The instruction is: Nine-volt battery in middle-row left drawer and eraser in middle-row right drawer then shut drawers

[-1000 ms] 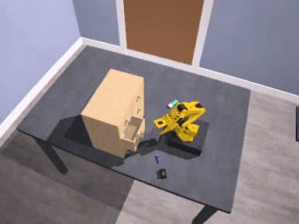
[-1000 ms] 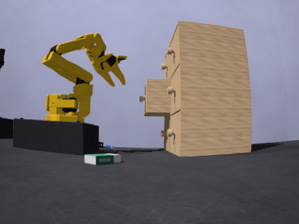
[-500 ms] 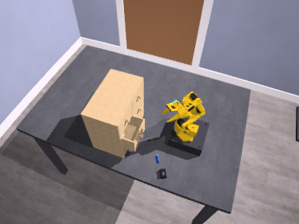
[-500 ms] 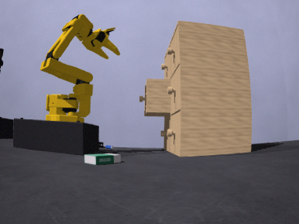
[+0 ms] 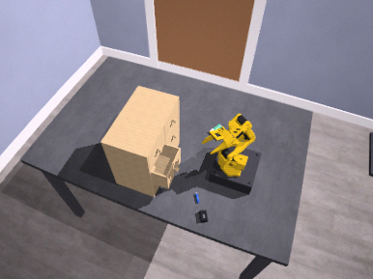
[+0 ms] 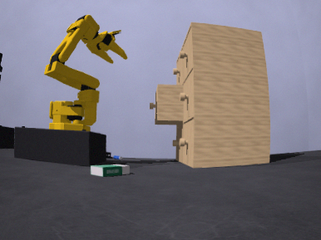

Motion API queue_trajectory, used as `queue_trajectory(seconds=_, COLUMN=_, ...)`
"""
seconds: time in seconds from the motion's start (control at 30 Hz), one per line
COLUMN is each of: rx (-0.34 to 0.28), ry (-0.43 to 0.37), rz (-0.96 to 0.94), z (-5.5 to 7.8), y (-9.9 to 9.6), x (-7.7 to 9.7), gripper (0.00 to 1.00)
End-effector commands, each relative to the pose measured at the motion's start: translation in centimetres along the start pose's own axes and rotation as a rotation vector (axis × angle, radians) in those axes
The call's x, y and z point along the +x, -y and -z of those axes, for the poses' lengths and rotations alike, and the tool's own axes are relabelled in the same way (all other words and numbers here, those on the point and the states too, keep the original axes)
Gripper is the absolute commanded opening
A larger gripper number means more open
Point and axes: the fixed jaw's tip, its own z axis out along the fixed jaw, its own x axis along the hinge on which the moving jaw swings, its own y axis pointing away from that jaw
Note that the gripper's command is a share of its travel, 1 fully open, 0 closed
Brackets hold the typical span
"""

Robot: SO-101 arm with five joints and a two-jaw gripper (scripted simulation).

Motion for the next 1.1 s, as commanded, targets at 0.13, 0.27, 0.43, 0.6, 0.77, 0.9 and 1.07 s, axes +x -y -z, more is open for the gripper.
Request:
queue_trajectory(seconds=0.13, rx=-0.229, ry=-0.001, rz=0.127, z=0.5, y=-3.1, x=0.3, gripper=0.3)
queue_trajectory(seconds=0.27, rx=-0.343, ry=0.003, rz=0.193, z=1.1, y=-4.6, x=0.5, gripper=0.3)
queue_trajectory(seconds=0.43, rx=-0.427, ry=0.006, rz=0.242, z=1.6, y=-5.6, x=0.8, gripper=0.3)
queue_trajectory(seconds=0.6, rx=-0.451, ry=0.007, rz=0.256, z=1.7, y=-5.9, x=0.8, gripper=0.3)
queue_trajectory(seconds=0.77, rx=-0.451, ry=0.007, rz=0.256, z=1.7, y=-5.9, x=0.8, gripper=0.3)
queue_trajectory(seconds=0.9, rx=-0.451, ry=0.007, rz=0.256, z=1.7, y=-5.9, x=0.8, gripper=0.3)
queue_trajectory(seconds=1.07, rx=-0.443, ry=-0.105, rz=0.351, z=-0.2, y=-7.0, x=0.4, gripper=0.3)
